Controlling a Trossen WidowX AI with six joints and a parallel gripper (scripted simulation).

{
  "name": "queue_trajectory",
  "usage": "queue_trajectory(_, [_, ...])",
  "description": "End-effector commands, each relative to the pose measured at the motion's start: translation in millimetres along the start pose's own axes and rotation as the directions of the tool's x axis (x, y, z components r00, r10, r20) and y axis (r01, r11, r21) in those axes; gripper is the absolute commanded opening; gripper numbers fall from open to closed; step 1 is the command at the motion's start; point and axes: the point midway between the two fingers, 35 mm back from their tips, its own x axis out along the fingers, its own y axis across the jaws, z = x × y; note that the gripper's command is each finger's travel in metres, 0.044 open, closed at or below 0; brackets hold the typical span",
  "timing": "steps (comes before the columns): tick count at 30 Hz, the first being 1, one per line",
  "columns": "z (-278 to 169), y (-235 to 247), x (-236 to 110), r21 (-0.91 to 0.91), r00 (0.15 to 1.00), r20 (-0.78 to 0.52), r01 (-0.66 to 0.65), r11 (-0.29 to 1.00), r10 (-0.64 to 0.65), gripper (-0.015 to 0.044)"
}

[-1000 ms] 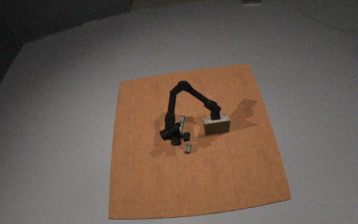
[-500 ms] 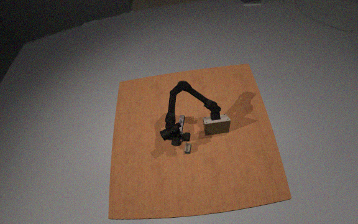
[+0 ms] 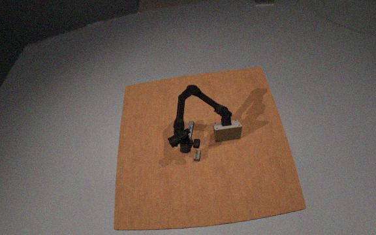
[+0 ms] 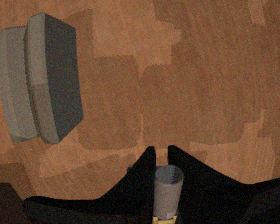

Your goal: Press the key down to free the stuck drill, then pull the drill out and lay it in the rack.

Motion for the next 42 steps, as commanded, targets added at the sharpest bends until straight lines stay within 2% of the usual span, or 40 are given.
queue_trajectory(1, [3,0,0,-0.001,1.0,-0.004,0.003,1.0,-0.003,0.0])
queue_trajectory(33, [46,-1,-5,-0.003,1.0,-0.004,0.004,1.0,-0.004,0.0])
queue_trajectory(42, [40,0,-4,-0.008,1.0,-0.008,0.004,1.0,-0.004,0.0236])
